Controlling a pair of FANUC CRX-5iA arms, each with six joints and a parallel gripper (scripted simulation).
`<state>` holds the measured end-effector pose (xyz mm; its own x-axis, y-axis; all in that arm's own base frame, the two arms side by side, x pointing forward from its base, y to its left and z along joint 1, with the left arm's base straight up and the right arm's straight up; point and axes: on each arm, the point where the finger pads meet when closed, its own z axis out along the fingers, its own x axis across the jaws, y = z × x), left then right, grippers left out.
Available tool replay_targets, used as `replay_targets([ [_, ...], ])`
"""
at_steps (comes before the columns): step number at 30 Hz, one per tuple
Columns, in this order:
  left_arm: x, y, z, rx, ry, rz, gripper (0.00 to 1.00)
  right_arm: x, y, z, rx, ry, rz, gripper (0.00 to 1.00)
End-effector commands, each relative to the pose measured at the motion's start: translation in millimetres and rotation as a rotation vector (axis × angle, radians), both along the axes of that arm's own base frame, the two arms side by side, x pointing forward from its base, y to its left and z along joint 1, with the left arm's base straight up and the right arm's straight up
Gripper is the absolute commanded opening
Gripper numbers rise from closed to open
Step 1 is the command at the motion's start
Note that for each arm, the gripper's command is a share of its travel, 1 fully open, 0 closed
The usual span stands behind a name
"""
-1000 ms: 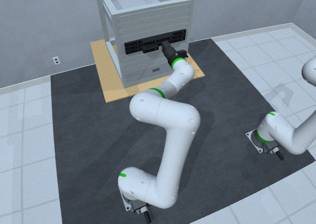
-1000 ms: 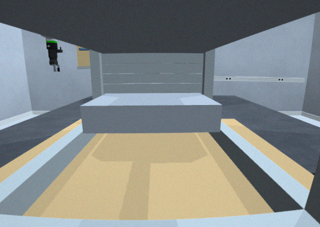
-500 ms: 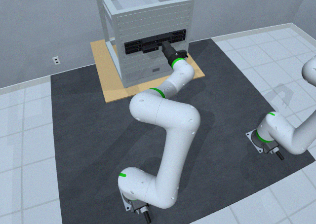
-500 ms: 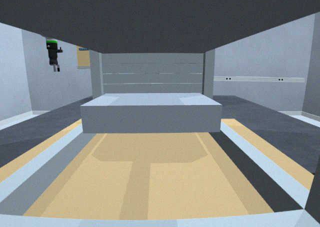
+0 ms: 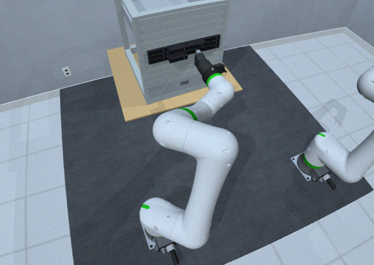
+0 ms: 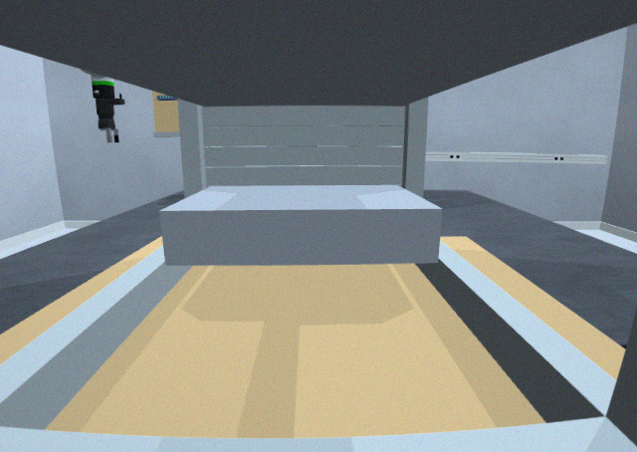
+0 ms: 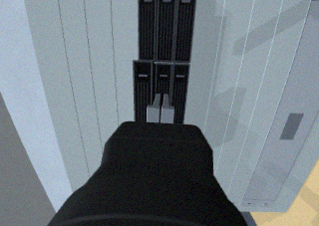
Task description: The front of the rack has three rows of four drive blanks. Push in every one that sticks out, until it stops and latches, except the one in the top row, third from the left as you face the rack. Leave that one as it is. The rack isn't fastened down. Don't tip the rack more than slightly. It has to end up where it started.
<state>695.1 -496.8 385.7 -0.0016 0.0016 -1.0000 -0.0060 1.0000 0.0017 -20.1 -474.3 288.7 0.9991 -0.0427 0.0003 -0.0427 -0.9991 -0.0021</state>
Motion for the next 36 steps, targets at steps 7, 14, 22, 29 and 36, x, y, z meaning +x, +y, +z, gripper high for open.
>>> replay_targets([
  [7, -51.0, 0.0, 1.6, -0.002, -0.002, 0.0, 0.0, -0.2, -0.3, 0.9, -0.002, 0.0, 0.0, 1.0],
  [14, -57.2, -0.1, 1.6, -0.002, -0.002, 0.0, 0.0, -0.2, -0.3, 0.9, -0.002, 0.0, 0.0, 1.0],
  [22, -57.3, 5.8, 0.1, -0.002, -0.002, 0.0, 0.0, -0.2, -0.3, 0.9, -0.002, 0.0, 0.0, 1.0],
  [29, -57.6, 27.8, -5.6, -0.002, -0.002, 0.0, 0.0, -0.2, -0.3, 0.9, -0.002, 0.0, 0.0, 1.0],
  [36, -58.0, 62.5, -14.7, -0.002, -0.002, 0.0, 0.0, -0.2, -0.3, 0.9, -0.002, 0.0, 0.0, 1.0],
])
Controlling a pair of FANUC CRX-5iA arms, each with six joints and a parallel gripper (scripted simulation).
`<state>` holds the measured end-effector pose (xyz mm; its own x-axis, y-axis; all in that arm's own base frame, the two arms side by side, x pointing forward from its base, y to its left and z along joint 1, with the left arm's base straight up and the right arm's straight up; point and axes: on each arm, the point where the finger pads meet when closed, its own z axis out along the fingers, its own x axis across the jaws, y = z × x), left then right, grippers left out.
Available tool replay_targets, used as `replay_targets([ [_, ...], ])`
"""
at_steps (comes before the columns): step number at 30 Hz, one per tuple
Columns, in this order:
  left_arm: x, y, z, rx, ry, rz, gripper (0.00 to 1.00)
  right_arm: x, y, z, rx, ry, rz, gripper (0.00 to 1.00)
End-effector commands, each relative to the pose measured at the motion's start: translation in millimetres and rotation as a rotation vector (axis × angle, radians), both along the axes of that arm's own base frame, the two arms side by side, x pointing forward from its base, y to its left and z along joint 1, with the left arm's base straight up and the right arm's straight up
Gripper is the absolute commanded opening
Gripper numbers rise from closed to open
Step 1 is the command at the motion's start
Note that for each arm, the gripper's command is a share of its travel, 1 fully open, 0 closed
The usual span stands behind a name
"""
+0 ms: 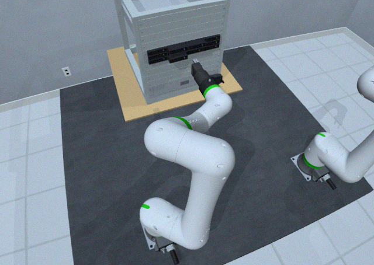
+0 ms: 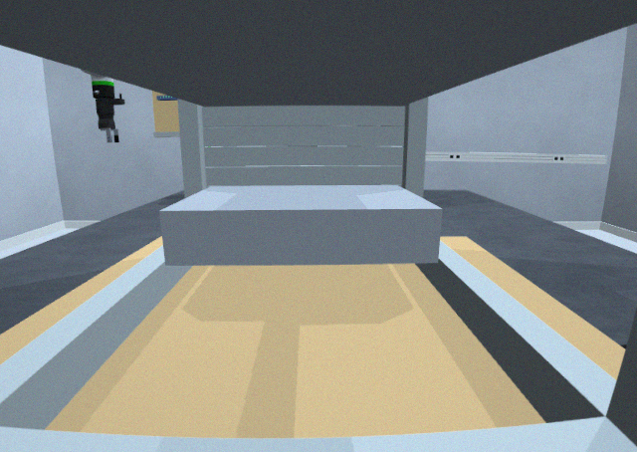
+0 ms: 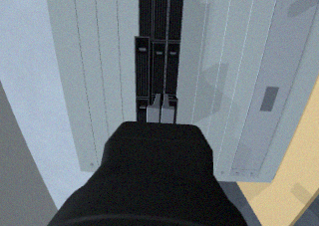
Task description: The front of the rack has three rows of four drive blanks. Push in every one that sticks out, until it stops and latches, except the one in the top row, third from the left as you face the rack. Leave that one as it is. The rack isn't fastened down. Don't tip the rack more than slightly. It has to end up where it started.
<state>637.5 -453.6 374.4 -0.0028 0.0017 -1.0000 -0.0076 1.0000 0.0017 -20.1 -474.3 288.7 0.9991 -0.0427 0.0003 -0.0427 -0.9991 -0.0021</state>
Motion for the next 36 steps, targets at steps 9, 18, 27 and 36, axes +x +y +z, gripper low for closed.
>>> replay_targets([
  [9, -0.9, 60.6, -14.1, -0.002, -0.003, -0.002, 0.0, -0.2, -0.3, 0.9, -0.002, 0.0, 0.0, 1.0],
  [18, -1.0, 66.7, -15.7, -0.002, -0.003, -0.002, 0.0, -0.2, -0.3, 0.9, -0.002, 0.0, 0.0, 1.0],
  [27, 24.0, 66.8, -15.7, -0.002, -0.003, -0.002, 0.0, -0.2, -0.3, 0.9, -0.002, 0.0, 0.0, 1.0],
  [36, 53.4, 67.0, -15.7, -0.002, -0.003, -0.002, 0.0, -0.2, -0.3, 0.9, -0.002, 0.0, 0.0, 1.0],
])
